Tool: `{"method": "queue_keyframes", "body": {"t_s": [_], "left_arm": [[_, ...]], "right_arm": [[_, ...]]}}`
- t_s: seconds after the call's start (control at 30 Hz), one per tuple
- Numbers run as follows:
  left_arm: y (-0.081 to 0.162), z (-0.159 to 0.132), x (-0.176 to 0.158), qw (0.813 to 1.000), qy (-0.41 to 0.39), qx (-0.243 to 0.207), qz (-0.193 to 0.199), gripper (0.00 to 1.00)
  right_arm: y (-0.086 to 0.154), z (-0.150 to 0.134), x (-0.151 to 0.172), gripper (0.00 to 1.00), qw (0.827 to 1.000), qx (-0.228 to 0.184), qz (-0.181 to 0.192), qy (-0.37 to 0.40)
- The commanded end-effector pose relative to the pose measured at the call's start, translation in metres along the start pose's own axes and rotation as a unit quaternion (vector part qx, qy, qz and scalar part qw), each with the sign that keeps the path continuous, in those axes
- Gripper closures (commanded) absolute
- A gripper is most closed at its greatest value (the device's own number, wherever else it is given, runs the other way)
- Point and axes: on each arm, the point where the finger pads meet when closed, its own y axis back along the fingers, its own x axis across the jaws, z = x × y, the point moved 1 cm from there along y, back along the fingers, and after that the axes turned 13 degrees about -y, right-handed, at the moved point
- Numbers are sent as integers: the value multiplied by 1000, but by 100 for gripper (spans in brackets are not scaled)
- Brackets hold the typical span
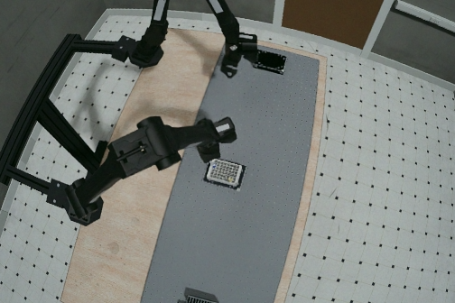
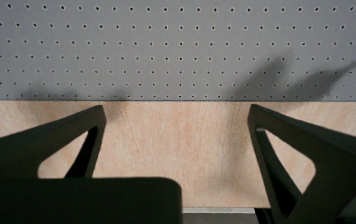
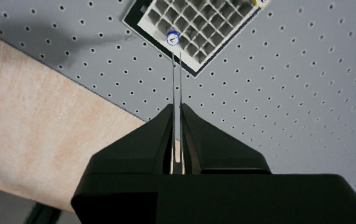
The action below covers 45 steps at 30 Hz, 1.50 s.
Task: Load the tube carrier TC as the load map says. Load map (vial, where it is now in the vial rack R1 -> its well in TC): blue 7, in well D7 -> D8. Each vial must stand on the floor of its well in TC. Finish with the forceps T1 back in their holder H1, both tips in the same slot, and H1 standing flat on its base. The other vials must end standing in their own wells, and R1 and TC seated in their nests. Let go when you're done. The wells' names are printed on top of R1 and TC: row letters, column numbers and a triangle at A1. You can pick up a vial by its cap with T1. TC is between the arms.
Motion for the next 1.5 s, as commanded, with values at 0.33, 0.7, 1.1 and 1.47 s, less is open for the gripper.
{"method": "queue_keyframes", "body": {"t_s": [0.33, 0.7, 1.1, 1.47], "left_arm": [[2, 7, 3, 1000, -4, -7, 3, 0], [2, 7, 3, 1000, -4, -7, 3, 0], [2, 7, 3, 1000, -4, -7, 3, 0], [2, 7, 3, 1000, -4, -7, 3, 0]], "right_arm": [[8, 3, -35, 93, 979, 19, -7, -203], [7, -1, -50, 93, 948, 27, -9, -318], [7, 1, -65, 93, 945, 21, 3, -327], [7, -2, -83, 93, 945, 23, 7, -327]]}}
